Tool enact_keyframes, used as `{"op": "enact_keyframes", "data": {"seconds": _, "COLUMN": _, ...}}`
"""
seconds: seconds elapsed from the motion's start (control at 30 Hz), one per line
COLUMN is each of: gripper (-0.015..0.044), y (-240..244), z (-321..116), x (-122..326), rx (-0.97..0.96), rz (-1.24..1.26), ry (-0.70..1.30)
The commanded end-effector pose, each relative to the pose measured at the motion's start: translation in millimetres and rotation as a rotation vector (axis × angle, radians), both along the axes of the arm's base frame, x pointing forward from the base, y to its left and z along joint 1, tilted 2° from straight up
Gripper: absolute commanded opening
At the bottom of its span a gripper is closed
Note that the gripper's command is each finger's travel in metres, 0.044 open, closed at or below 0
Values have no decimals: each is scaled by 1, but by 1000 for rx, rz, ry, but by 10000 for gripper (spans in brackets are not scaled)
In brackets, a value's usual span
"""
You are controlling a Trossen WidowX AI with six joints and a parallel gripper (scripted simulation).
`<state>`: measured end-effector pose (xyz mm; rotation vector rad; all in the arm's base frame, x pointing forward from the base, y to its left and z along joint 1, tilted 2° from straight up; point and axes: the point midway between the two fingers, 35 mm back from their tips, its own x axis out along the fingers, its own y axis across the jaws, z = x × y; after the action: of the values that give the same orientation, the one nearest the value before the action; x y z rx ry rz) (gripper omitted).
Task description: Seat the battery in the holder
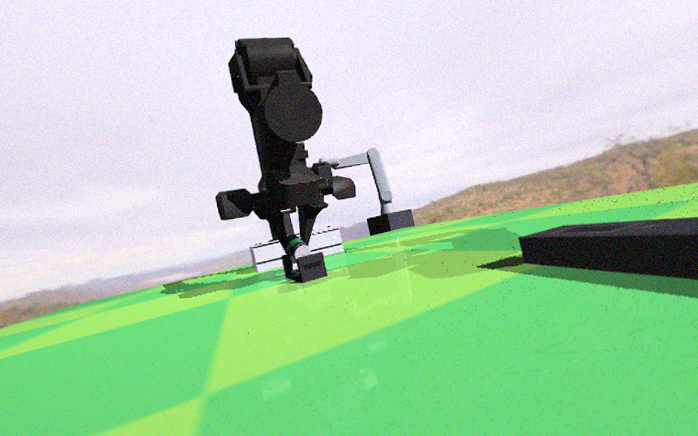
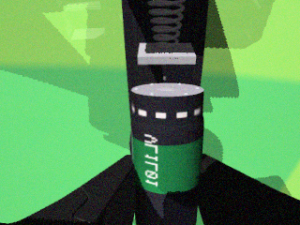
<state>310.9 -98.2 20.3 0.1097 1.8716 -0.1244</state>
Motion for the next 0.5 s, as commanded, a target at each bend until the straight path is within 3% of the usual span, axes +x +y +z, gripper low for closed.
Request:
{"op": "enact_keyframes", "data": {"seconds": 0.0, "gripper": 83, "y": -1, "z": -3, "x": 1, "rx": 2, "rz": -4, "ry": 32}}
{"op": "enact_keyframes", "data": {"seconds": 0.47, "gripper": 83, "y": -1, "z": -9, "x": 4, "rx": 15, "rz": -8, "ry": 119}}
